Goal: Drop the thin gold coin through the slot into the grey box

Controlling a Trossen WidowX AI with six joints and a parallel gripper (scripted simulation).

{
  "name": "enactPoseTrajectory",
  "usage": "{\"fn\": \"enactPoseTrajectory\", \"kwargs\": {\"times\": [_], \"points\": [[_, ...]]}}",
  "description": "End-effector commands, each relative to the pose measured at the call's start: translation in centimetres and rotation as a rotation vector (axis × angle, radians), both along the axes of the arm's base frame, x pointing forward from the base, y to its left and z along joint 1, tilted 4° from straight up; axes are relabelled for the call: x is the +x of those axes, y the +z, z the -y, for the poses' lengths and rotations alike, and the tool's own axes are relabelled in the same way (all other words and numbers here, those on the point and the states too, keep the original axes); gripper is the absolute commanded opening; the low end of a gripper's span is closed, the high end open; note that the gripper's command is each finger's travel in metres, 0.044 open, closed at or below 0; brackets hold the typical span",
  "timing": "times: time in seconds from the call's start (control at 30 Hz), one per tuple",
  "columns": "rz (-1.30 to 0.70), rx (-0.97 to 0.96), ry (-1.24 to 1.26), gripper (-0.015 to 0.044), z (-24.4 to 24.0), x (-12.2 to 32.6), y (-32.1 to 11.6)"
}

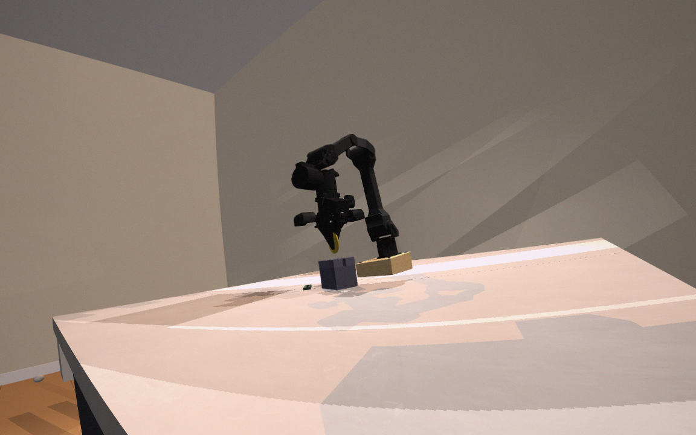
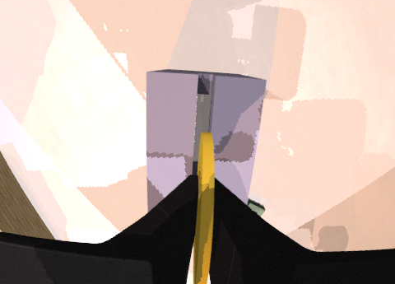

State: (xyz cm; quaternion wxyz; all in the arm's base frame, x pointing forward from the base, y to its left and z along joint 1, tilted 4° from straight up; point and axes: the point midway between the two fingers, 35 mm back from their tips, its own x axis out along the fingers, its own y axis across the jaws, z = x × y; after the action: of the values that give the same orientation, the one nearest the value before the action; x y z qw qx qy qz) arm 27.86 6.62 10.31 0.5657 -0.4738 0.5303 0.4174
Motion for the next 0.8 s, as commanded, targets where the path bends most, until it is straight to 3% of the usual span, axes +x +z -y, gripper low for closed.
{"fn": "enactPoseTrajectory", "kwargs": {"times": [0.0, 0.77], "points": [[-0.003, -0.001, 0.001, 0.0, 0.0, 0.0, -0.3], [-0.003, -0.001, 0.002, 0.0, 0.1, 0.1, -1.3]]}}
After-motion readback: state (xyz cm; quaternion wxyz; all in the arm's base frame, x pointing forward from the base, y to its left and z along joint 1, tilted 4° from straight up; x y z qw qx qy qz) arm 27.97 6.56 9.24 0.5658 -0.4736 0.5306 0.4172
